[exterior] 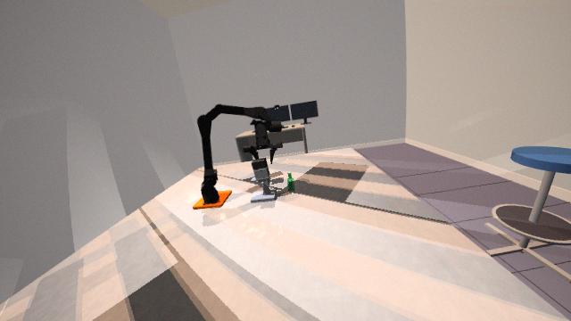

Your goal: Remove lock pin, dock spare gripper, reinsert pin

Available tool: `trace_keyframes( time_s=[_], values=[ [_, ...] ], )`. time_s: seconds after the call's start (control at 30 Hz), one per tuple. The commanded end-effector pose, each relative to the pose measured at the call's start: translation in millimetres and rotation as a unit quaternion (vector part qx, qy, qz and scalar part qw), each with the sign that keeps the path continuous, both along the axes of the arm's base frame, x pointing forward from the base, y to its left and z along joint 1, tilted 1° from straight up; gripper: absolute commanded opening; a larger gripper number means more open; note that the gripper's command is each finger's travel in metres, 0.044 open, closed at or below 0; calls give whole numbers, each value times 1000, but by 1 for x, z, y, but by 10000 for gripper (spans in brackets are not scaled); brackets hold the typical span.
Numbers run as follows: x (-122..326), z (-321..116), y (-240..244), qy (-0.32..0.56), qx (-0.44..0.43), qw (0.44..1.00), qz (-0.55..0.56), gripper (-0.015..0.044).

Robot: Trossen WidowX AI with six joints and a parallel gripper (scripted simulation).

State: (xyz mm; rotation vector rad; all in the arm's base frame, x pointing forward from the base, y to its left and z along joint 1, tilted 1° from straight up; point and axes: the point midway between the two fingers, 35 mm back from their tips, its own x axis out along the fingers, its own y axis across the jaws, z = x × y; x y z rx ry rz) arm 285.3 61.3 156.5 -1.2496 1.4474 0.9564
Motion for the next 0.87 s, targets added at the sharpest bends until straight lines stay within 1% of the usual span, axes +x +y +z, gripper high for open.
trace_keyframes(
  time_s=[0.0, 0.07, 0.1, 0.83],
  values=[
    [0, -1, -1, 1, 0, 1000, 1, 384],
    [0, -1, -1, 1, 0, 1000, 1, 436],
    [0, -1, -1, 1, 0, 1000, 1, 440],
    [0, -1, -1, 1, 0, 1000, 1, 440]
  ],
)
